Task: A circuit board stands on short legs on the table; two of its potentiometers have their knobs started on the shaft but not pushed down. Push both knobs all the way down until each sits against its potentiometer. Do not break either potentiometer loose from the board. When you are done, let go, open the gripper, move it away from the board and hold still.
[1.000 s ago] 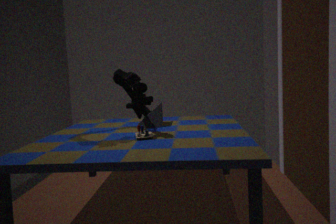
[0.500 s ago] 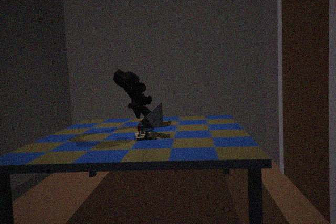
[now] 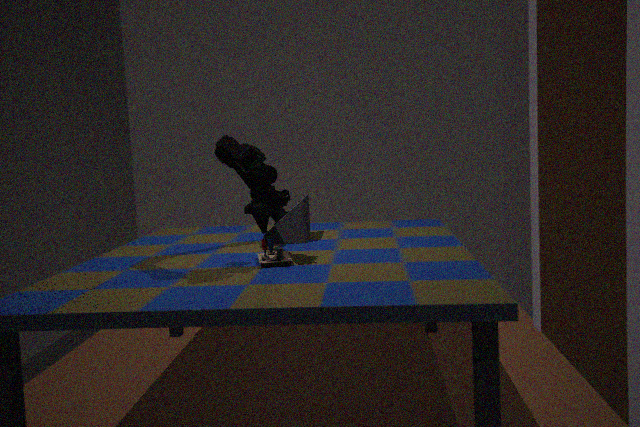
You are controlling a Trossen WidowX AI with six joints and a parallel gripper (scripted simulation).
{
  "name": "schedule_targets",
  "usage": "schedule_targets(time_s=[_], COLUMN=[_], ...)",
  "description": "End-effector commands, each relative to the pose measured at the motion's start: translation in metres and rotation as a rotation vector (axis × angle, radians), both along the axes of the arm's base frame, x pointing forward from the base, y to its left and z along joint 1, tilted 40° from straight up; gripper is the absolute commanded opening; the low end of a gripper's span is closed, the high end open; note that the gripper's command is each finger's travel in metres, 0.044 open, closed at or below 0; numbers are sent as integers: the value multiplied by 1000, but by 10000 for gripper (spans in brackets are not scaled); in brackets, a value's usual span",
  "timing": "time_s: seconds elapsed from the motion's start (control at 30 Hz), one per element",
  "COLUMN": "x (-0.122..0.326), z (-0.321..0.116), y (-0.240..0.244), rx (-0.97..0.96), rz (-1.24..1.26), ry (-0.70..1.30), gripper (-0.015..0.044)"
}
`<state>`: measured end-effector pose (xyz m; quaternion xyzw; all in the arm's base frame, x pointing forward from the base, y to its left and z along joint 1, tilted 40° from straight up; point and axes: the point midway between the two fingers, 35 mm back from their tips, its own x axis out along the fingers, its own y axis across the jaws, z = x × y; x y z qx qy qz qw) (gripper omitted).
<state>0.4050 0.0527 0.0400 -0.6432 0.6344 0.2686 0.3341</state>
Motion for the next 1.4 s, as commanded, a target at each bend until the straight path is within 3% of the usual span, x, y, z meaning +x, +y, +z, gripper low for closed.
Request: schedule_targets(time_s=[0.0,1.37], x=[-1,0], z=[-6,-15], y=[-6,-14], rx=[-7,-7], rz=[3,3], ry=[5,5], gripper=[0,0])
